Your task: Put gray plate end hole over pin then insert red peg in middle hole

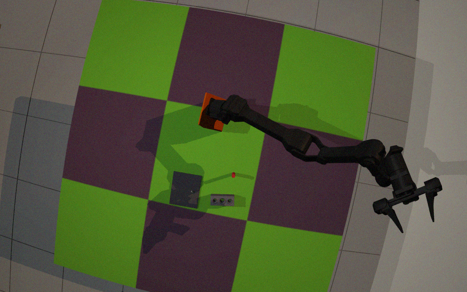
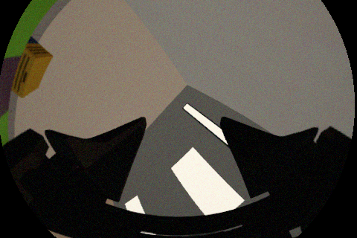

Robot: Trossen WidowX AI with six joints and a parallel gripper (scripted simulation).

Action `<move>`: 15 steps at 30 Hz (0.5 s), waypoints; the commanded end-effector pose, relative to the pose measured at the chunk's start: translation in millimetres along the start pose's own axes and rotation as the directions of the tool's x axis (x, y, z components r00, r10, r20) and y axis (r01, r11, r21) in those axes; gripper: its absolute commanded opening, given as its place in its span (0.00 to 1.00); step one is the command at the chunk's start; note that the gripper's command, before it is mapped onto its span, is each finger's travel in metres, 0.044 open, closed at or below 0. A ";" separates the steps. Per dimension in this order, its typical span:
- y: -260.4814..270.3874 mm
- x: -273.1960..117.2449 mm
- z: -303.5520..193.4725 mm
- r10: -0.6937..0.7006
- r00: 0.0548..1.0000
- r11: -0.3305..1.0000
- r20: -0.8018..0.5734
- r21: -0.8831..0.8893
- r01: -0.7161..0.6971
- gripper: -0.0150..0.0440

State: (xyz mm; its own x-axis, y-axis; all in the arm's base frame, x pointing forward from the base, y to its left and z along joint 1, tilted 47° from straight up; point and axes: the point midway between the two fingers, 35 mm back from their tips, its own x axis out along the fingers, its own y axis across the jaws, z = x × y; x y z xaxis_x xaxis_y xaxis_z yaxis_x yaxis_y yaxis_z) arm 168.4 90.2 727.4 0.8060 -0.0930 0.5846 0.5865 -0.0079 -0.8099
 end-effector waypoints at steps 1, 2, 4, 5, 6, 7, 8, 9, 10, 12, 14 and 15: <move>0.0 0.0 0.0 0.000 1.000 1.000 0.000 0.000 0.000 0.98; -1.4 -0.6 -1.8 -0.003 1.000 1.000 -0.001 0.010 0.003 1.00; -12.0 -5.6 -16.3 -0.022 1.000 0.996 -0.008 0.090 0.023 1.00; -19.0 -9.1 -27.9 -0.035 0.999 0.988 -0.015 0.151 0.037 1.00; -25.1 -12.3 -39.9 -0.046 0.999 0.976 -0.023 0.211 0.050 1.00; -30.4 -15.2 -52.2 -0.055 0.998 0.961 -0.032 0.270 0.062 1.00; -34.8 -17.8 -64.9 -0.063 0.997 0.942 -0.041 0.329 0.073 1.00; -38.3 -20.2 -77.8 -0.069 0.996 0.919 -0.051 0.386 0.083 1.00; -40.9 -22.2 -90.9 -0.072 0.996 0.893 -0.061 0.441 0.092 1.00; -43.2 -25.3 -116.7 -0.075 0.994 0.836 -0.079 0.538 0.106 1.00; -42.0 -27.1 -141.5 -0.073 0.993 0.777 -0.094 0.619 0.116 1.00; -40.2 -27.6 -153.8 -0.069 0.992 0.745 -0.102 0.657 0.119 1.00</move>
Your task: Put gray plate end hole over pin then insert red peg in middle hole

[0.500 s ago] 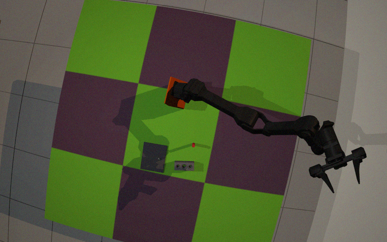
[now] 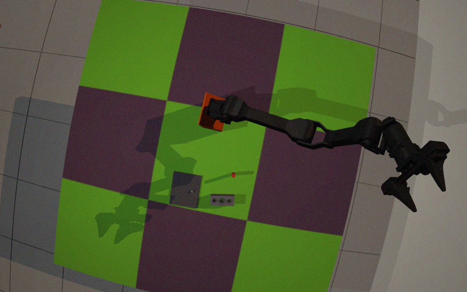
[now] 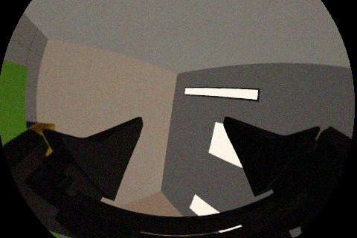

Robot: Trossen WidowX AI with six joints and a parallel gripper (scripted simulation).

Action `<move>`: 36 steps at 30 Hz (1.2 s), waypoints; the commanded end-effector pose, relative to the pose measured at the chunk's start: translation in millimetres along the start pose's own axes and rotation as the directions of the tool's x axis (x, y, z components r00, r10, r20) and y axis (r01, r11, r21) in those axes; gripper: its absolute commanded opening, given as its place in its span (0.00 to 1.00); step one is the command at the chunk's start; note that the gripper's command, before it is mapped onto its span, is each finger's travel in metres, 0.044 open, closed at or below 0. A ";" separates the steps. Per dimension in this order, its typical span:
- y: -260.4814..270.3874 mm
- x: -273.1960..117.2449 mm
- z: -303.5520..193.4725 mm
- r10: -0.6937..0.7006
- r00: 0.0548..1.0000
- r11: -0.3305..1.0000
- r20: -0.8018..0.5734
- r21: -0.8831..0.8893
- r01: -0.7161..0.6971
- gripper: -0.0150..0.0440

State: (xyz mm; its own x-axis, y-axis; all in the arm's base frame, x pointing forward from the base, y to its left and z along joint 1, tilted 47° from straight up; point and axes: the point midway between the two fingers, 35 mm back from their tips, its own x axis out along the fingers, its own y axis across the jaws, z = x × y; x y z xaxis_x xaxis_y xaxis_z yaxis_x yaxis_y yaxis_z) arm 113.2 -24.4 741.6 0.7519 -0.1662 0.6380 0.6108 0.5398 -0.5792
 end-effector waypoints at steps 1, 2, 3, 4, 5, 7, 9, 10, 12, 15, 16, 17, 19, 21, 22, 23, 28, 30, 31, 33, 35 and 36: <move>-22.7 1.0 -42.9 -0.011 0.999 0.984 -0.035 0.175 0.017 1.00; -26.6 1.8 -54.8 -0.009 0.999 0.975 -0.045 0.223 0.019 1.00; -29.5 2.8 -66.3 -0.006 0.998 0.963 -0.055 0.268 0.021 1.00; -31.4 3.8 -76.0 -0.003 0.998 0.952 -0.063 0.305 0.022 1.00; -32.5 4.7 -83.8 0.000 0.998 0.943 -0.070 0.333 0.023 1.00; -33.0 6.2 -93.2 0.003 0.997 0.926 -0.075 0.376 0.025 1.00; -31.7 8.9 -104.7 0.006 0.997 0.897 -0.076 0.440 0.028 1.00; -30.5 10.5 -110.7 0.009 0.997 0.881 -0.077 0.472 0.029 1.00; -27.5 14.1 -126.4 0.019 0.996 0.840 -0.090 0.541 0.033 1.00; -20.9 19.7 -161.0 0.053 0.989 0.755 -0.137 0.654 0.050 1.00; -17.6 21.6 -172.5 0.067 0.986 0.723 -0.152 0.688 0.057 1.00; -12.7 23.7 -183.4 0.084 0.983 0.694 -0.163 0.718 0.059 1.00; -0.5 28.2 -205.4 0.123 0.975 0.630 -0.184 0.774 0.067 1.00; 14.4 32.5 -226.5 0.166 0.965 0.563 -0.204 0.823 0.077 1.00; 22.8 34.5 -236.6 0.190 0.959 0.529 -0.212 0.845 0.082 1.00; 31.4 36.4 -246.0 0.213 0.952 0.496 -0.220 0.864 0.089 1.00; 61.7 41.9 -275.4 0.290 0.926 0.389 -0.243 0.914 0.118 1.00; 80.6 44.7 -292.0 0.335 0.906 0.329 -0.257 0.933 0.143 1.00; 91.5 45.9 -300.5 0.361 0.895 0.297 -0.264 0.942 0.158 1.00; 113.7 47.6 -315.6 0.411 0.870 0.238 -0.274 0.953 0.188 1.00; 129.9 48.2 -325.1 0.447 0.850 0.199 -0.279 0.957 0.210 1.00; 135.1 48.3 -328.1 0.458 0.843 0.187 -0.281 0.958 0.217 1.00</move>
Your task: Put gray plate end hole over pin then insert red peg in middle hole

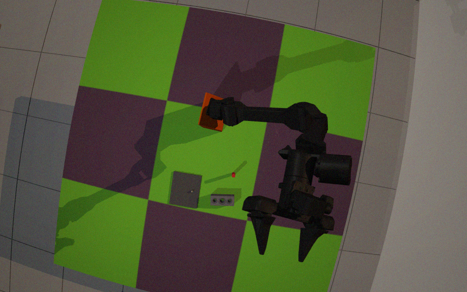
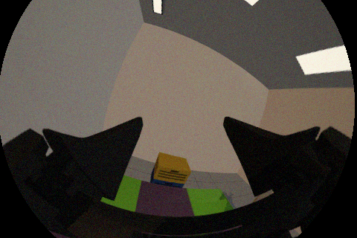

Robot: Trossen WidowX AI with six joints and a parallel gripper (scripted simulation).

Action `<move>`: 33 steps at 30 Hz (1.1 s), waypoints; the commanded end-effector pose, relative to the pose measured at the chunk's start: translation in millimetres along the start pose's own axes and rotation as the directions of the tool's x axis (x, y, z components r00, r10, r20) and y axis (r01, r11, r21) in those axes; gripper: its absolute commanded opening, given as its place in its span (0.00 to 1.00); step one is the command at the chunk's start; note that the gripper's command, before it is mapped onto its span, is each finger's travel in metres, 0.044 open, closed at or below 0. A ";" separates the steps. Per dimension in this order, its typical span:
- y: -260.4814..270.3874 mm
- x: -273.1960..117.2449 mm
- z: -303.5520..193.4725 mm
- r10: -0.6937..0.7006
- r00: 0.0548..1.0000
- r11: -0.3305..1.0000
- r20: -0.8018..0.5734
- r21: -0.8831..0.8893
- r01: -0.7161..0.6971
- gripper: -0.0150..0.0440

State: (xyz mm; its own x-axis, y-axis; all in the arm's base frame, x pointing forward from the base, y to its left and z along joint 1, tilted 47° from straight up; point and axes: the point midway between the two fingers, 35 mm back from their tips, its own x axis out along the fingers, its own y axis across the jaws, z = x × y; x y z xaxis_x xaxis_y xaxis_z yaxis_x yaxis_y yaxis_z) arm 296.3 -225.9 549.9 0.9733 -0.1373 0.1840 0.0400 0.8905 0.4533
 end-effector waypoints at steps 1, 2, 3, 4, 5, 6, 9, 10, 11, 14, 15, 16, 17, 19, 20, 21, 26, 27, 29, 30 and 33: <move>-14.5 16.3 -27.0 -0.012 0.998 0.996 -0.069 0.090 0.018 1.00; -16.2 20.3 -34.5 -0.012 0.996 0.993 -0.089 0.115 0.022 1.00; -18.1 25.3 -44.3 -0.011 0.993 0.989 -0.114 0.147 0.027 1.00; -20.0 31.0 -56.2 -0.009 0.989 0.982 -0.144 0.185 0.036 1.00; -21.6 36.7 -68.8 -0.006 0.984 0.974 -0.176 0.222 0.046 1.00; -22.9 42.1 -81.8 -0.003 0.978 0.965 -0.209 0.257 0.058 1.00; -24.3 55.7 -120.2 0.009 0.953 0.931 -0.303 0.350 0.103 1.00; -24.2 58.6 -130.1 0.012 0.945 0.922 -0.327 0.370 0.116 1.00; -24.8 61.1 -141.1 0.017 0.934 0.910 -0.356 0.393 0.133 1.00; -24.6 68.9 -192.5 0.045 0.873 0.850 -0.486 0.478 0.222 1.00; -23.5 70.2 -210.0 0.056 0.847 0.828 -0.528 0.499 0.257 1.00; -22.0 70.9 -227.5 0.068 0.819 0.804 -0.570 0.517 0.292 1.00; -20.1 70.8 -244.9 0.081 0.789 0.781 -0.609 0.531 0.330 1.00; -15.0 68.5 -279.2 0.108 0.721 0.732 -0.684 0.545 0.408 1.00; -12.0 66.4 -296.0 0.122 0.684 0.708 -0.719 0.546 0.448 1.00; -8.4 63.3 -313.3 0.137 0.643 0.682 -0.753 0.542 0.490 1.00; 13.6 37.2 -394.4 0.212 0.407 0.559 -0.888 0.452 0.695 1.00; 18.6 29.9 -409.2 0.227 0.355 0.536 -0.907 0.421 0.732 1.00; 28.9 13.6 -436.8 0.254 0.247 0.492 -0.935 0.345 0.799 1.00; 34.2 4.6 -449.7 0.266 0.192 0.471 -0.945 0.301 0.829 1.00; 50.2 -25.6 -484.7 0.299 0.021 0.412 -0.954 0.150 0.899 1.00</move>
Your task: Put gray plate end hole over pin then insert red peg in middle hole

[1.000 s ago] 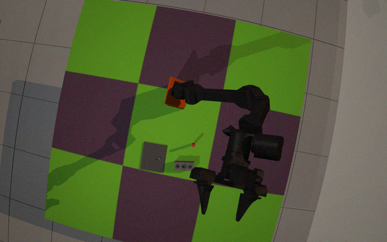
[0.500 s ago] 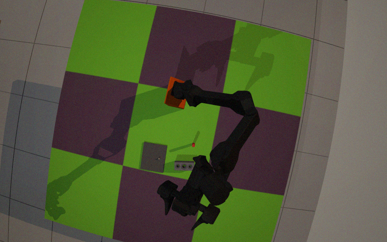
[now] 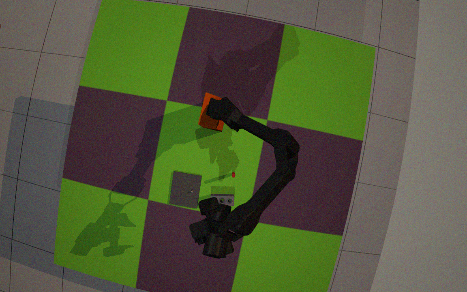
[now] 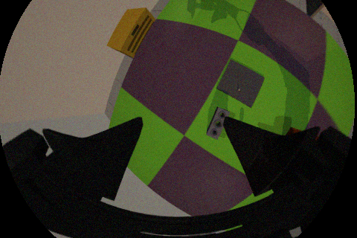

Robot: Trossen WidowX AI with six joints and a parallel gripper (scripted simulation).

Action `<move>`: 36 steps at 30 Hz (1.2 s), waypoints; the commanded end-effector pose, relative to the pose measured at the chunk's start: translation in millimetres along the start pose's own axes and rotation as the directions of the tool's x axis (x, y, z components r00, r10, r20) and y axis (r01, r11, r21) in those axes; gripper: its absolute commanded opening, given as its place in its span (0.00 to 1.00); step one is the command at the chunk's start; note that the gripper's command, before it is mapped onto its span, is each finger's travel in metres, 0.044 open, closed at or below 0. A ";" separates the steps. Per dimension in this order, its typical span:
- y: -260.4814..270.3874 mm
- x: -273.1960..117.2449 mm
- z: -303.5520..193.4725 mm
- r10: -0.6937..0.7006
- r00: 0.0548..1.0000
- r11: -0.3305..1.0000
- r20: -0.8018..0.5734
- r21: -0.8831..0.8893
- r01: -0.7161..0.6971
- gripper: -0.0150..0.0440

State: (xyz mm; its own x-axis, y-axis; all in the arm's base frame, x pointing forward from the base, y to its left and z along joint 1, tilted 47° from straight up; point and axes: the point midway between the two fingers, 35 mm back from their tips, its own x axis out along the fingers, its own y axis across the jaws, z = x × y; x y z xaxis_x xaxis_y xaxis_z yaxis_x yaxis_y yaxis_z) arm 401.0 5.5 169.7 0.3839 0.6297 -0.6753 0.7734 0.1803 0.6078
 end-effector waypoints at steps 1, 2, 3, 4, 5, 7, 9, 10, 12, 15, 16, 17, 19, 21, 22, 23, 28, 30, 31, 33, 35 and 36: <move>-33.5 36.1 -27.9 -0.149 0.979 0.978 -0.136 0.128 0.167 1.00; -43.1 44.7 -36.7 -0.192 0.966 0.963 -0.173 0.158 0.220 1.00; -52.8 52.5 -45.7 -0.234 0.949 0.944 -0.211 0.186 0.274 1.00; -62.5 59.5 -54.7 -0.274 0.930 0.921 -0.247 0.211 0.327 1.00; -69.9 64.3 -61.8 -0.304 0.912 0.901 -0.274 0.229 0.369 1.00; -75.8 67.9 -67.4 -0.328 0.897 0.883 -0.295 0.242 0.402 1.00; -75.9 68.4 -65.9 -0.328 0.897 0.883 -0.295 0.242 0.402 1.00; -75.9 68.4 -65.9 -0.328 0.897 0.883 -0.295 0.242 0.402 1.00; -76.6 71.0 -66.4 -0.328 0.898 0.883 -0.295 0.242 0.402 1.00; -88.3 106.4 -76.6 -0.328 0.898 0.883 -0.294 0.242 0.402 1.00; -93.0 117.9 -81.1 -0.327 0.898 0.883 -0.295 0.242 0.401 1.00; -95.9 124.5 -83.9 -0.326 0.897 0.883 -0.297 0.242 0.401 1.00; -96.9 126.7 -84.9 -0.326 0.897 0.884 -0.297 0.242 0.401 1.00; -97.3 127.9 -85.0 -0.326 0.897 0.884 -0.297 0.242 0.401 1.00; -98.4 131.4 -85.4 -0.326 0.897 0.884 -0.297 0.242 0.401 1.00; -100.2 136.5 -86.1 -0.326 0.897 0.884 -0.297 0.242 0.401 1.00; -102.1 142.0 -87.0 -0.326 0.897 0.884 -0.297 0.242 0.401 1.00; -102.9 144.8 -87.7 -0.326 0.897 0.884 -0.297 0.242 0.401 1.00; -103.4 146.3 -88.0 -0.326 0.897 0.884 -0.297 0.242 0.401 1.00; -104.3 149.3 -88.8 -0.326 0.897 0.884 -0.297 0.242 0.401 1.00; -105.3 152.3 -89.6 -0.326 0.897 0.884 -0.297 0.242 0.401 1.00; -105.8 153.8 -90.0 -0.326 0.897 0.884 -0.297 0.242 0.401 1.00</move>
State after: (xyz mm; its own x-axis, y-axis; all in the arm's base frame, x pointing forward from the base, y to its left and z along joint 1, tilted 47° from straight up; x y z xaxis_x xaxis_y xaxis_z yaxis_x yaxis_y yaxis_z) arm 334.9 148.1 44.8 -0.0496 0.7299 -0.6818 0.9564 0.2315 0.1783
